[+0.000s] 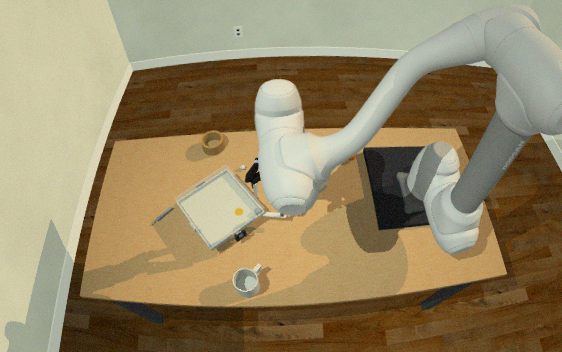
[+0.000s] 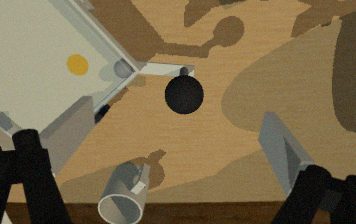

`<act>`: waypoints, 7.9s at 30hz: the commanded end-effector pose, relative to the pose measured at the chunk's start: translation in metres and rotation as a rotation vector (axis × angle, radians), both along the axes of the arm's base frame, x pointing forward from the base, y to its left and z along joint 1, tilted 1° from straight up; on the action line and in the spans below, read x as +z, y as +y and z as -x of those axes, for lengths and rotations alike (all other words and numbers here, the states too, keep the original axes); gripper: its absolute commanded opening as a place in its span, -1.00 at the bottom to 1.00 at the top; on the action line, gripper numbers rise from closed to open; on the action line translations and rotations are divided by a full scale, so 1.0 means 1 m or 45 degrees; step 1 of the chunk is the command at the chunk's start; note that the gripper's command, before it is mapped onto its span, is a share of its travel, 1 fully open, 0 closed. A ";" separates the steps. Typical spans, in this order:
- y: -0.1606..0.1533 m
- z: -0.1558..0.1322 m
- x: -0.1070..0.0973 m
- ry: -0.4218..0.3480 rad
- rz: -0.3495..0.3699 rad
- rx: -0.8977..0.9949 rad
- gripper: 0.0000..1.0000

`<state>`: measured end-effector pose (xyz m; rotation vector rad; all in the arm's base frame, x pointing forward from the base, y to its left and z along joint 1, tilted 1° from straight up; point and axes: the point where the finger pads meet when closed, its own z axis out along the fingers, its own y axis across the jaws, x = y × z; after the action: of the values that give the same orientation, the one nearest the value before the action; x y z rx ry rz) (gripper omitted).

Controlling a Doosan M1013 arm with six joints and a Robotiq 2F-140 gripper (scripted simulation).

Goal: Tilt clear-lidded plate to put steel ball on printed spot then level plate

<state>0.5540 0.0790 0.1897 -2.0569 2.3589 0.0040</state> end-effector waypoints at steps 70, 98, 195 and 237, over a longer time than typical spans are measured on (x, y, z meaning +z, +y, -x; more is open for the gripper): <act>-0.002 0.005 -0.014 -0.001 0.001 -0.001 -0.28; -0.002 0.005 -0.026 -0.001 0.001 -0.001 -0.28; -0.002 0.004 -0.061 -0.001 0.001 -0.001 -0.28; -0.002 0.004 -0.061 -0.001 0.001 -0.001 -0.28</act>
<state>0.5496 0.0775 0.1287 -2.0556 2.3599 0.0027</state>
